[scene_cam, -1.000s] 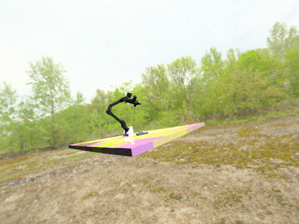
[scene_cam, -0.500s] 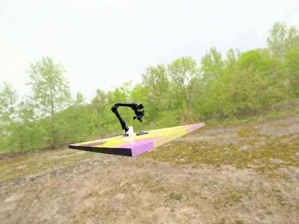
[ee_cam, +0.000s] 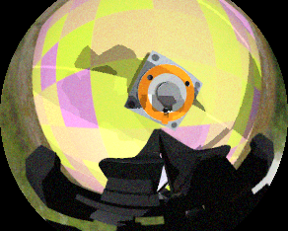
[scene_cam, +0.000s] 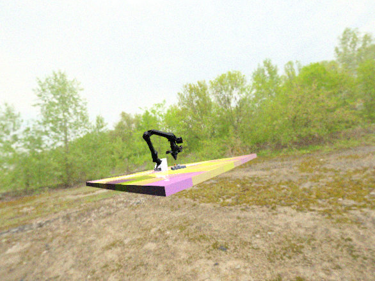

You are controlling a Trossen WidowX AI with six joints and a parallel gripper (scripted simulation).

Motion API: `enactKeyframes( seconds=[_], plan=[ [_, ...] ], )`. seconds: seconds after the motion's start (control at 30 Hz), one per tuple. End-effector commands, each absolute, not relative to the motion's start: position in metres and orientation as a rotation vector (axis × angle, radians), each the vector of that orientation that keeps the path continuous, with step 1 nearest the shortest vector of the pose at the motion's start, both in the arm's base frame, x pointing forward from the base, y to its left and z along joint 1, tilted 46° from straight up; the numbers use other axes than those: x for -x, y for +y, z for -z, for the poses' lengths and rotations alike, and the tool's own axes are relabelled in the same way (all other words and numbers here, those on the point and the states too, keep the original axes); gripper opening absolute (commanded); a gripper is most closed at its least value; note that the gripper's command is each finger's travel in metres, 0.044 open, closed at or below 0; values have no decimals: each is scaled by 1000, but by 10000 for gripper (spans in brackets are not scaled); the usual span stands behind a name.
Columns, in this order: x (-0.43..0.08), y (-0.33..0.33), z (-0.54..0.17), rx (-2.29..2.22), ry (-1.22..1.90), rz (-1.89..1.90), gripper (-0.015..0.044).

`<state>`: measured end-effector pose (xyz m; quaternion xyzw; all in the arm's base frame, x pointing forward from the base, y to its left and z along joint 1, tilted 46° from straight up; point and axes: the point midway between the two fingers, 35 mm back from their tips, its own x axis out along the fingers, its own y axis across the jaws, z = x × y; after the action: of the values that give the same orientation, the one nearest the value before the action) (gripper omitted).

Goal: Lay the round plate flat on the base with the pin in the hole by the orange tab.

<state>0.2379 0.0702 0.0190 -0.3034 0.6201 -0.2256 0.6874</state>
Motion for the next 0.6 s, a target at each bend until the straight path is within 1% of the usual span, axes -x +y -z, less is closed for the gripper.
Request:
enactKeyframes(
  seconds=[0.0,0.17,0.57],
  plan=[
    [-239,55,-5,690,1397,516,0],
    [-241,38,11,691,1396,518,0],
    [-238,33,8,692,1396,518,0]
  ],
)
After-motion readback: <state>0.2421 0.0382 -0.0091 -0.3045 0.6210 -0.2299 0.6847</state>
